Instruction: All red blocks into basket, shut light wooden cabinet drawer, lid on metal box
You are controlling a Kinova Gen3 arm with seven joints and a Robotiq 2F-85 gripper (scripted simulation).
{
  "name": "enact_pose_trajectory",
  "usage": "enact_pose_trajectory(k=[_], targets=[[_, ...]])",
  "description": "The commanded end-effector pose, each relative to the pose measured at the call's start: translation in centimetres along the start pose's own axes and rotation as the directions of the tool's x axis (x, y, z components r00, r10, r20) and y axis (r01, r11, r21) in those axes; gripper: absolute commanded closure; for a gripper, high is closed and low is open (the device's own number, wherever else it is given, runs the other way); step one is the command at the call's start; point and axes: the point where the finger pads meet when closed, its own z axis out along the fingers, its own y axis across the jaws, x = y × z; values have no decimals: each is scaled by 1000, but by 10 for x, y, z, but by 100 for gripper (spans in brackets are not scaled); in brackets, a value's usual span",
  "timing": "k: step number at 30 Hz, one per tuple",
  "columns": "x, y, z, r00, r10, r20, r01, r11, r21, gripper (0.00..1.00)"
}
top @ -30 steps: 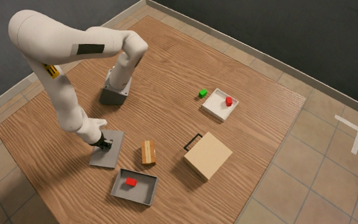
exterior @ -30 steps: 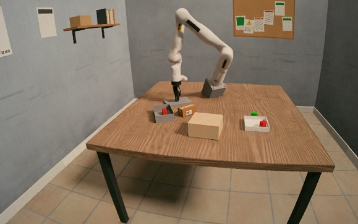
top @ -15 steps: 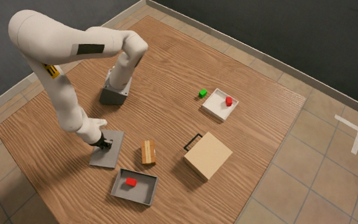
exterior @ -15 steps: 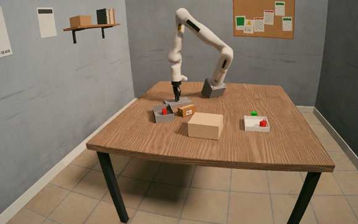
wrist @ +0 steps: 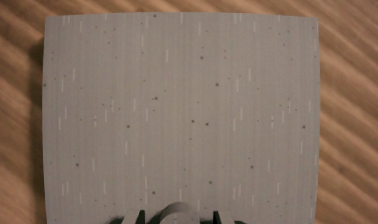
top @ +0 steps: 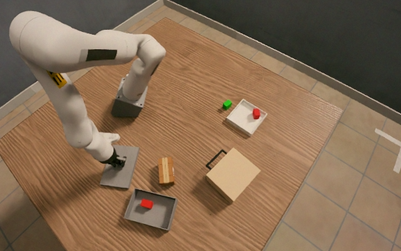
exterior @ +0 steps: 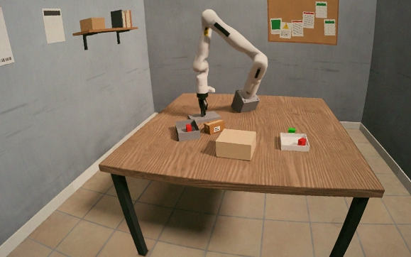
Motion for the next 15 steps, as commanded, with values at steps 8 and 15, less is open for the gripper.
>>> enact_pose_trajectory(k=[8,15], targets=[[-1,-1,-20,1000,-2,6,2,1000,5,60],[-1,-1,-37,1000,-2,5,2,1000,2,60]])
